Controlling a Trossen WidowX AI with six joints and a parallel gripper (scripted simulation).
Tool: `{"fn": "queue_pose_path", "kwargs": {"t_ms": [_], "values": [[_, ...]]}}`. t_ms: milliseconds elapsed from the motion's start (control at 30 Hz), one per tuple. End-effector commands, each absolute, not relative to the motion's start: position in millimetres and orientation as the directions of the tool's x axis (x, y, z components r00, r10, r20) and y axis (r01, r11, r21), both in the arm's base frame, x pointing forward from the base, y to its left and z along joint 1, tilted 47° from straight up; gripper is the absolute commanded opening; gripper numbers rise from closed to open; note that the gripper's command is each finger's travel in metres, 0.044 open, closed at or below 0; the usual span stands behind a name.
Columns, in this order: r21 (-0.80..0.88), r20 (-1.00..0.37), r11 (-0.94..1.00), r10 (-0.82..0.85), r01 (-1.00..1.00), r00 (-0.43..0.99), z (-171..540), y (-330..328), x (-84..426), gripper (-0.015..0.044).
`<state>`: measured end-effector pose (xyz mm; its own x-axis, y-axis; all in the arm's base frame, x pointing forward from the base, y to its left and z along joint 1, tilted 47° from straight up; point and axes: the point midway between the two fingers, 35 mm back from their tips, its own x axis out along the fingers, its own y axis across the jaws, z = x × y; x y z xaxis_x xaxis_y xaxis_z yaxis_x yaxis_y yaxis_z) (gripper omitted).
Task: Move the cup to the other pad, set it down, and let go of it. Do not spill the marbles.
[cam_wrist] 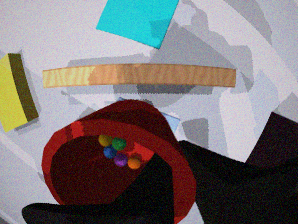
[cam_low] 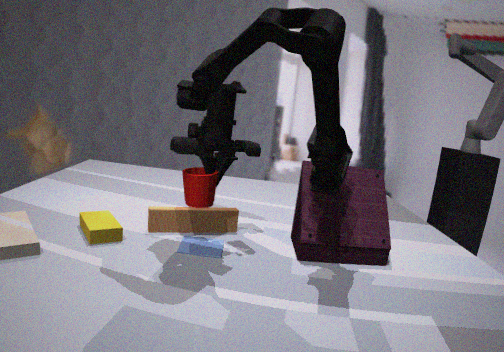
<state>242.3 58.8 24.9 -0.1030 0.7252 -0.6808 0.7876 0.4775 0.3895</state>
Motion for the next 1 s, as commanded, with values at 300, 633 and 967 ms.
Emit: {"fn": "queue_pose_path", "kwargs": {"t_ms": [300, 633, 967], "values": [[0.393, -0.685, 0.483, 0.722, 0.782, -0.102, 8.5, 43.4, 254.1, 0.0], [0.393, -0.685, 0.484, 0.721, 0.782, -0.102, -3.0, 32.3, 262.3, 0.0], [0.393, -0.686, 0.484, 0.72, 0.781, -0.101, -15.0, 20.8, 270.8, 0.0]]}}
